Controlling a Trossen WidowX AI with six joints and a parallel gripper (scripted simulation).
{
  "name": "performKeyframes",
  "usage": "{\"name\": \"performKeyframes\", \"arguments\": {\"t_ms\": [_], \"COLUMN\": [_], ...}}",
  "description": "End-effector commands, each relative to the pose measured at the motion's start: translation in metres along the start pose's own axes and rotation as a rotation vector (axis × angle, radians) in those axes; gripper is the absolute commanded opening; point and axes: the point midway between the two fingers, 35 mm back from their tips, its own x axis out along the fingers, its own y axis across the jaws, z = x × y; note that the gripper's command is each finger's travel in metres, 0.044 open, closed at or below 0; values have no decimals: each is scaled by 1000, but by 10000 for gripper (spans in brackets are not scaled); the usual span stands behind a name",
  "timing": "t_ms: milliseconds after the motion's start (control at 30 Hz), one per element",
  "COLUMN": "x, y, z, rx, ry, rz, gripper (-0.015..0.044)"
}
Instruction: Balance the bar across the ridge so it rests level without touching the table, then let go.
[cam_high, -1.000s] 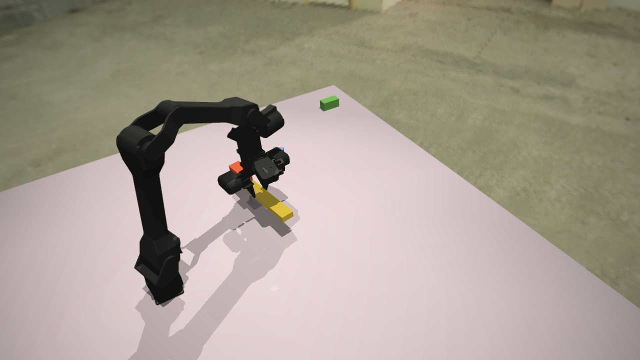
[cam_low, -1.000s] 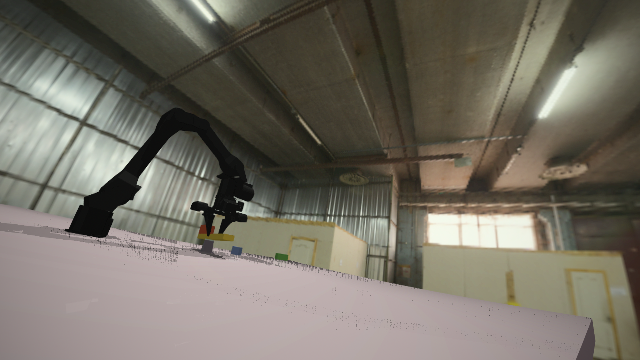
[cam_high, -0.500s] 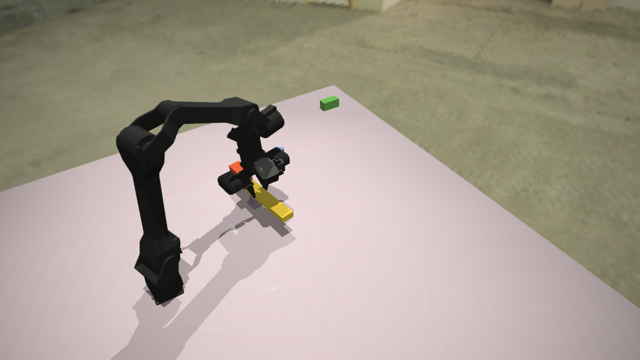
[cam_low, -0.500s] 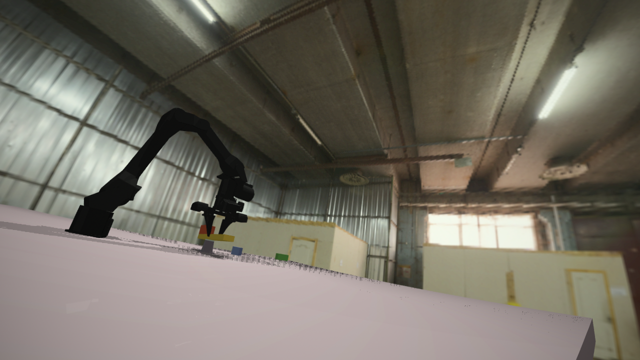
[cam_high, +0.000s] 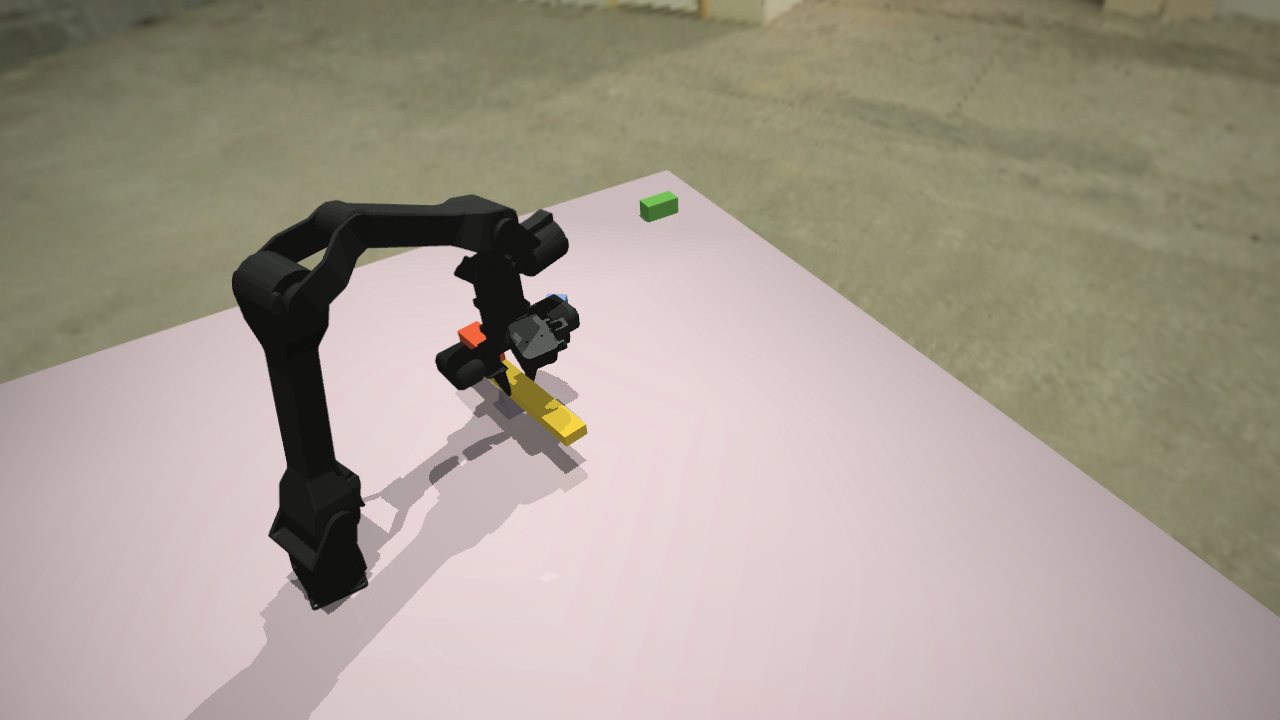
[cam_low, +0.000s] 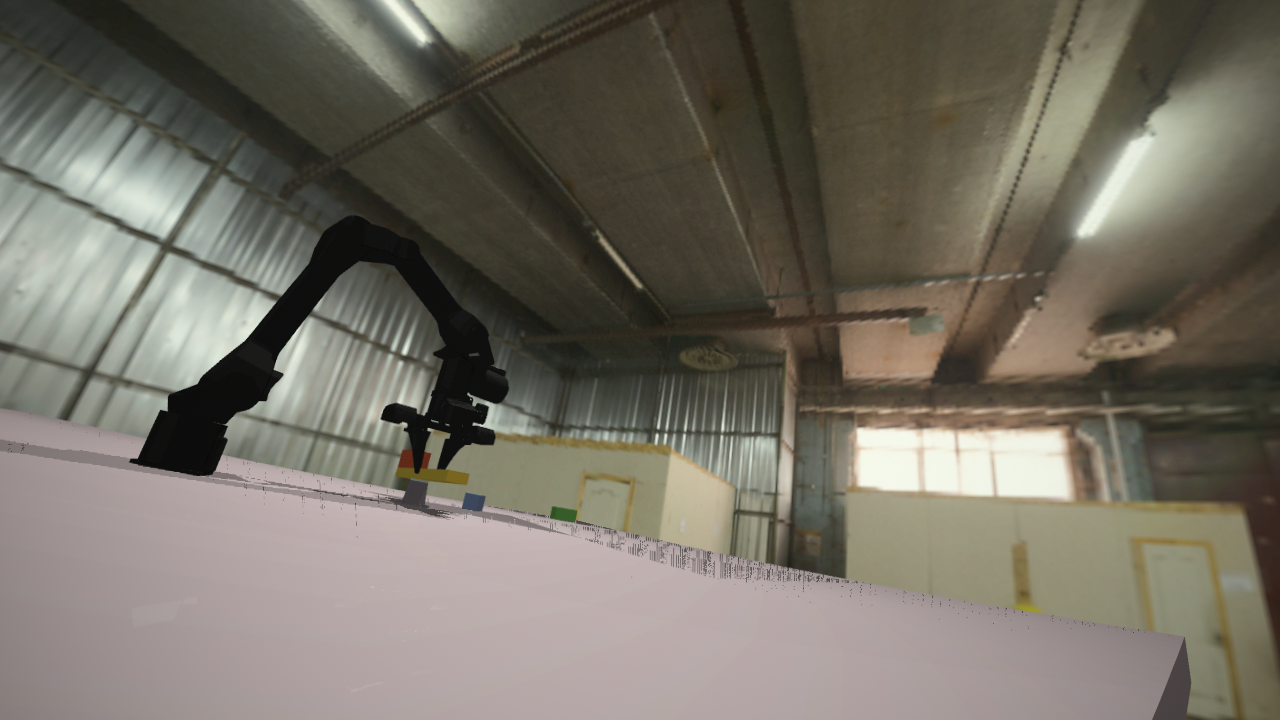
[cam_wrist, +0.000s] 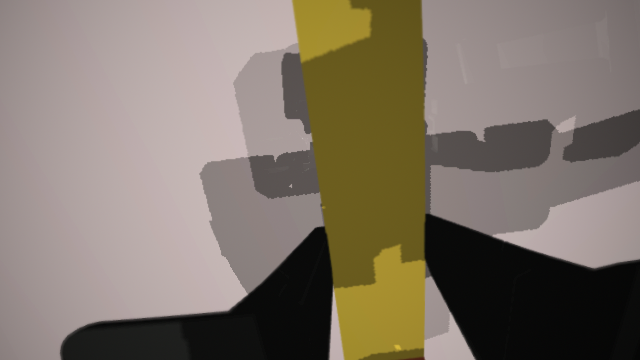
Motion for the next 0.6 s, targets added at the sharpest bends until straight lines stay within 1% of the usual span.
{"name": "performKeyframes", "arguments": {"t_ms": [0, 567], "x": [3, 4], "y": [-1, -1], "z": [-1, 0], "rx": [-4, -4], "ry": [4, 4], "rz": [-3, -3], "gripper": [0, 0]}}
